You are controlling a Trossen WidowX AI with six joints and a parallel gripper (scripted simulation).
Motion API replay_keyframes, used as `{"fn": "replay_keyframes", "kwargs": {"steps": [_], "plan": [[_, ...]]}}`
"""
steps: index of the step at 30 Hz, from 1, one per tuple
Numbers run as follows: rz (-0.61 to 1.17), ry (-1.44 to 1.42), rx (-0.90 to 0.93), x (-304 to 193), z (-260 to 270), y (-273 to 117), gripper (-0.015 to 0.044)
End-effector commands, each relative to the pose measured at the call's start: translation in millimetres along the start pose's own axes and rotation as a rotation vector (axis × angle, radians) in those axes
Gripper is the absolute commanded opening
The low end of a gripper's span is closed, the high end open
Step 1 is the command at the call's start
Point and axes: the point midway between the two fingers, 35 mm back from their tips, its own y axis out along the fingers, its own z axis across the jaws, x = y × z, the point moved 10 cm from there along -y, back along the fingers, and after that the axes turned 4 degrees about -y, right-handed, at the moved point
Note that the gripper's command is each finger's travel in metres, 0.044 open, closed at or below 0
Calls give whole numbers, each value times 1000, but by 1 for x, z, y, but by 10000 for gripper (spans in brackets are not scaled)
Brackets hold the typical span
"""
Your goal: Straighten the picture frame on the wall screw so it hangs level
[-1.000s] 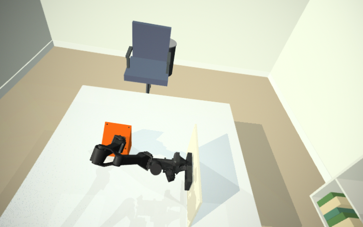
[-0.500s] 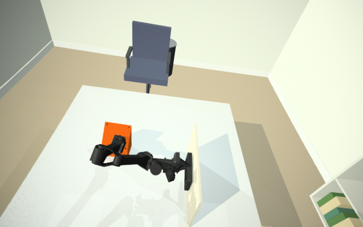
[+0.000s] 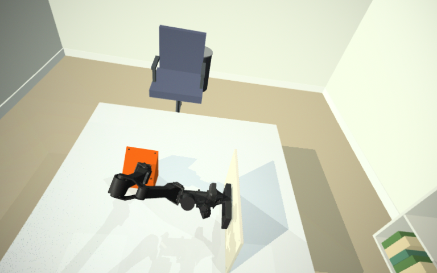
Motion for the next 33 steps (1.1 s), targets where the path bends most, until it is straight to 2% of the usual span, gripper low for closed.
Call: {"fn": "replay_keyframes", "kwargs": {"steps": [1, 33], "plan": [[-1, 5, -1, 0, 1, 0, 0], [-1, 5, -1, 1, 11, 0, 0]]}}
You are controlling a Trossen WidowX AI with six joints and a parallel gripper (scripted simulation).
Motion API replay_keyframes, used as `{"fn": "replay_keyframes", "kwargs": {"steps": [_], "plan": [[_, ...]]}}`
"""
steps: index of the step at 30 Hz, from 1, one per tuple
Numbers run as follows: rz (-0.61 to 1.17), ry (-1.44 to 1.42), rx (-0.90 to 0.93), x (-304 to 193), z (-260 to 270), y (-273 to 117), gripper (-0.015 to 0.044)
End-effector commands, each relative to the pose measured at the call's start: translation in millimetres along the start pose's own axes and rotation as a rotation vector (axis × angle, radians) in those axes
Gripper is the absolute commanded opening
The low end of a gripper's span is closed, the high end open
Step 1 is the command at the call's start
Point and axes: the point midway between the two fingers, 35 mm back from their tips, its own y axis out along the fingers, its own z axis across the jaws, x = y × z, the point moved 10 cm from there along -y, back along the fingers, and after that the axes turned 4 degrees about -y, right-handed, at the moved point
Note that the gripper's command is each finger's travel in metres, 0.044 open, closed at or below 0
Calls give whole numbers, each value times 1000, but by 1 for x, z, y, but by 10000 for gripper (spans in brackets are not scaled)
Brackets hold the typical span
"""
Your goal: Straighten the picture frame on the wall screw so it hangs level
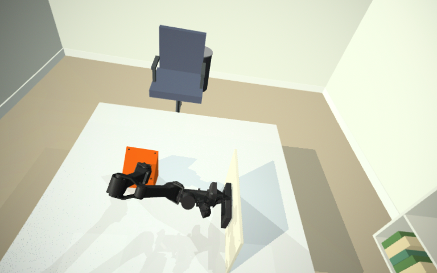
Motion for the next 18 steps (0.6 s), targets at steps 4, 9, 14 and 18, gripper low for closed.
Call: {"fn": "replay_keyframes", "kwargs": {"steps": [4, 9, 14, 18], "plan": [[-2, 2, 18, 1, 5, 0, 0], [-2, 2, 18, 1, 5, 0, 0], [-2, 2, 18, 1, 4, 0, 0], [-2, 2, 18, 1, 4, 0, 0]]}}
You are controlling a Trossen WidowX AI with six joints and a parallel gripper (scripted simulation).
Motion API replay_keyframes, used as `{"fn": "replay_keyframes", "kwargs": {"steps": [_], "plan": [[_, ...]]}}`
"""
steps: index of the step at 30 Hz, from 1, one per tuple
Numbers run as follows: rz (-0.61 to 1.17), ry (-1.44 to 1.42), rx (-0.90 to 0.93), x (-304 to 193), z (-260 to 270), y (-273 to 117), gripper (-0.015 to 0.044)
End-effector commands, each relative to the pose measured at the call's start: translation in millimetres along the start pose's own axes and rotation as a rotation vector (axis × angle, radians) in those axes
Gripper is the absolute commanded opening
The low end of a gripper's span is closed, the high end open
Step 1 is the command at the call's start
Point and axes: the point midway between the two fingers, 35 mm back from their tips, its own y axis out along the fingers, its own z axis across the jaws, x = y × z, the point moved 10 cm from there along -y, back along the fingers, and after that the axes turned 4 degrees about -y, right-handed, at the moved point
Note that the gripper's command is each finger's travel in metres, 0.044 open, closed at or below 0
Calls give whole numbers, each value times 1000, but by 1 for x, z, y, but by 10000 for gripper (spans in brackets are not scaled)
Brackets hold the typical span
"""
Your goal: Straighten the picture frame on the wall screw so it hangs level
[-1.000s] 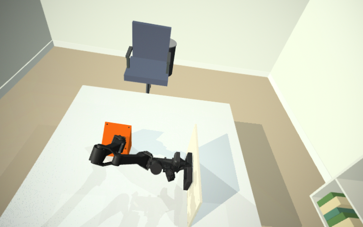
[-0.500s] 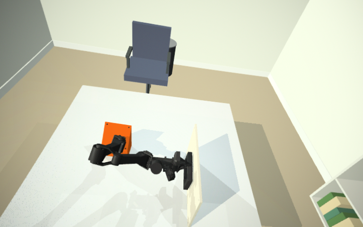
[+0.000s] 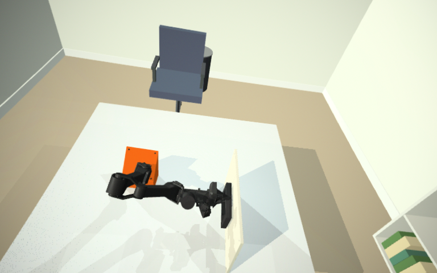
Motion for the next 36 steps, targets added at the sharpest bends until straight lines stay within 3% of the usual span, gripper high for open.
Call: {"fn": "replay_keyframes", "kwargs": {"steps": [1, 36], "plan": [[1, 4, 12, 1, 1, 1, 0], [1, 4, 12, -4, 1, 1, 0]]}}
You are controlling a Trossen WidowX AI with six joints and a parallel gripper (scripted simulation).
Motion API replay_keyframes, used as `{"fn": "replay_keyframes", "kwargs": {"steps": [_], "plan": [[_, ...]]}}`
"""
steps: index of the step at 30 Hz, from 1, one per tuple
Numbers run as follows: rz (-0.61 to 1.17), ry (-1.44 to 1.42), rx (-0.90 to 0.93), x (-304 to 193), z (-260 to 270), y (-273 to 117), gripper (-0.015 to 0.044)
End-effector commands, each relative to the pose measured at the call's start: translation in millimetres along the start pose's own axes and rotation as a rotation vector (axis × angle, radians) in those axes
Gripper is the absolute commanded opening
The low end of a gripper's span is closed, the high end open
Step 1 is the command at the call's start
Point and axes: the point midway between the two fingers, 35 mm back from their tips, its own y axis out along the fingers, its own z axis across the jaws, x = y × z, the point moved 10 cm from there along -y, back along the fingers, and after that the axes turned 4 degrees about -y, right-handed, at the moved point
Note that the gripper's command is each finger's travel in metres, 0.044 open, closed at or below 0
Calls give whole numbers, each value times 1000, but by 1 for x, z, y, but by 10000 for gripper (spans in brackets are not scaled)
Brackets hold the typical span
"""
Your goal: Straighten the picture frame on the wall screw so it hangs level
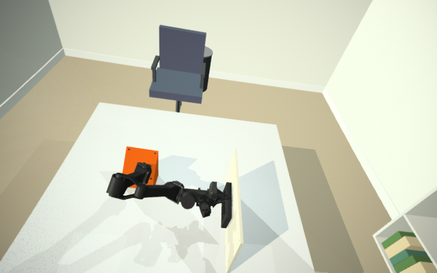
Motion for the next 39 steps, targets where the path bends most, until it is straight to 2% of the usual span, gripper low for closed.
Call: {"fn": "replay_keyframes", "kwargs": {"steps": [1, 39], "plan": [[4, 5, 8, -3, 1, 0, 0], [4, 5, 8, -6, 1, 0, 0]]}}
